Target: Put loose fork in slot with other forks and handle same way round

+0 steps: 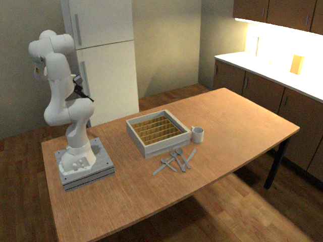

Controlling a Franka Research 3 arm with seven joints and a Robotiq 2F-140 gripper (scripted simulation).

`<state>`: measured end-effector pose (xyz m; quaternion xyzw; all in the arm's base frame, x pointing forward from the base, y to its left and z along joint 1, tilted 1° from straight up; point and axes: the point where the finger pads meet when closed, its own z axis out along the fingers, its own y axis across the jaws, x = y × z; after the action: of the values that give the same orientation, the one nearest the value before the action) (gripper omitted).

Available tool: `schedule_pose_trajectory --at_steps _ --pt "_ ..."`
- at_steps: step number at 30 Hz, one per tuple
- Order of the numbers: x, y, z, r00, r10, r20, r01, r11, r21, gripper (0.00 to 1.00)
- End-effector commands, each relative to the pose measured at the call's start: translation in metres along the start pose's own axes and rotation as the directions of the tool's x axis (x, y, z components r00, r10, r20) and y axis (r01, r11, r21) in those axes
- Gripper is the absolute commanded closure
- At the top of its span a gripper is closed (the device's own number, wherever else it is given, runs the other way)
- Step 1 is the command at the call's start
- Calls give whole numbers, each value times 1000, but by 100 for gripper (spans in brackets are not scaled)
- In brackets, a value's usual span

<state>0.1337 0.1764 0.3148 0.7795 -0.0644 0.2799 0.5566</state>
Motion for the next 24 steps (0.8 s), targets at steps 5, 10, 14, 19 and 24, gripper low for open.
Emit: schedule_pose_trajectory --at_steps 5,10,14,19,24 --pt "0 0 0 1000 0 0 0 1000 0 0" --pt "0 0 0 1000 0 0 0 1000 0 0" --pt "0 0 0 1000 0 0 0 1000 0 0" --pt "0 -2 1 1000 11 10 -11 1000 3 0" --pt "2 -29 18 972 175 155 -179 984 17 0"
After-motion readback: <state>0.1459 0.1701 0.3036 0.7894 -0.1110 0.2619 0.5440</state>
